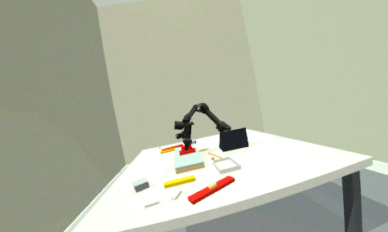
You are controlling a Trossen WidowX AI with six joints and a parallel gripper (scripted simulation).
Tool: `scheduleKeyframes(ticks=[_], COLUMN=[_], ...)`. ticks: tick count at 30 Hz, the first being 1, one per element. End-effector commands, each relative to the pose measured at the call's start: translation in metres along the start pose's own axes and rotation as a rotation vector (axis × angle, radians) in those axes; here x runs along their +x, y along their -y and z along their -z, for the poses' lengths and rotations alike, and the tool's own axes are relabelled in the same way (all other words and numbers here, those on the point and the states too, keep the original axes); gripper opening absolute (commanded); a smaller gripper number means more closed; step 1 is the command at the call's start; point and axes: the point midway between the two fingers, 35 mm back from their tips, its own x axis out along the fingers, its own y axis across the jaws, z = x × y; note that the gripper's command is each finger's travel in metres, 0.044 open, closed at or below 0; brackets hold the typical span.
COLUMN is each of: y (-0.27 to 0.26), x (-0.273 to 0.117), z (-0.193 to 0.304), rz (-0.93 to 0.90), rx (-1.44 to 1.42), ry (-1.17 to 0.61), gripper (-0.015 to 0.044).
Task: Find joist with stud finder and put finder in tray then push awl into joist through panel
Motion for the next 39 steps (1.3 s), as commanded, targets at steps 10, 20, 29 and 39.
scheduleKeyframes(ticks=[10,20,29,39], y=[-0.023,-0.038,-0.052,-0.067], x=[0.000,0.000,-0.001,-0.001], z=[-0.001,-0.001,-0.001,-0.001], rz=[-0.009,-0.010,-0.010,-0.011], rx=[0.001,0.002,0.002,0.002], ry=[-0.001,-0.001,0.000,0.000], gripper=[0.0000,0.0000,0.0000,0.0000])
